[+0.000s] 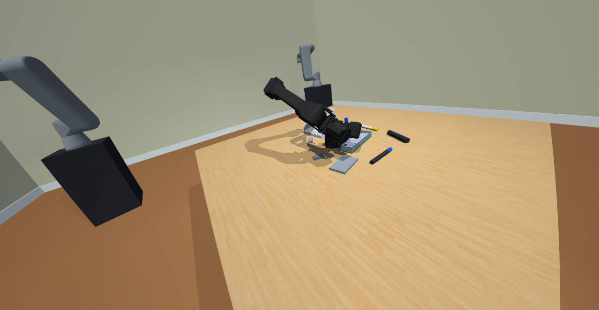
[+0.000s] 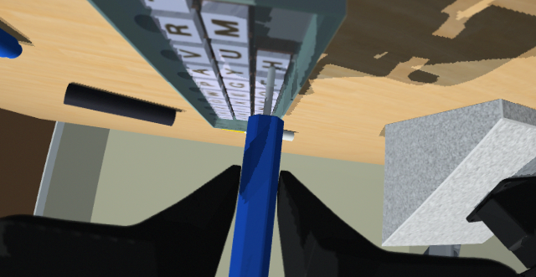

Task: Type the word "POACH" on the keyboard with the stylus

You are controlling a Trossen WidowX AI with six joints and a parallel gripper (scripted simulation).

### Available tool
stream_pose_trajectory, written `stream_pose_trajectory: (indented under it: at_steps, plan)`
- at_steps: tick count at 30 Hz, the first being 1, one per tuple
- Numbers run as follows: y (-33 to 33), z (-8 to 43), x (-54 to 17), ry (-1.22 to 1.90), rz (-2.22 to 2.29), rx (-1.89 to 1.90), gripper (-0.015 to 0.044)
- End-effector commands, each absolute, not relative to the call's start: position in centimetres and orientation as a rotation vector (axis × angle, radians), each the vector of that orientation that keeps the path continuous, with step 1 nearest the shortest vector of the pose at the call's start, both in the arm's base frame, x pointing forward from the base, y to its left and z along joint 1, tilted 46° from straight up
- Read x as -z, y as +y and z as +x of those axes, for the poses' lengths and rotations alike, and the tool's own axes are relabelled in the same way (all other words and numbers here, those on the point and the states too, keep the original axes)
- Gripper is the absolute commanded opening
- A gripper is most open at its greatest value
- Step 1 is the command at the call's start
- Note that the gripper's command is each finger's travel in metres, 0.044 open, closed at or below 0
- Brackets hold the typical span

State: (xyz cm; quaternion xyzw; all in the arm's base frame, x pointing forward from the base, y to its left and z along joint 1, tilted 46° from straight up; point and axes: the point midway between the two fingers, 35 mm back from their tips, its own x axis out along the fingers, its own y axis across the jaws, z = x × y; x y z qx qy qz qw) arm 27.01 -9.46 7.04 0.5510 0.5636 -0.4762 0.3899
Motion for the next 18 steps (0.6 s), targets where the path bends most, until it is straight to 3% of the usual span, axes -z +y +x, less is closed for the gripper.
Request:
stream_pose_trajectory:
  at_steps: [1,18]
  plan:
    - [-8.8,27.1,-7.6,1.435,1.397,1.212,0.0081]
    - [-6.9,27.2,-9.2,1.442,1.391,1.210,0.0081]
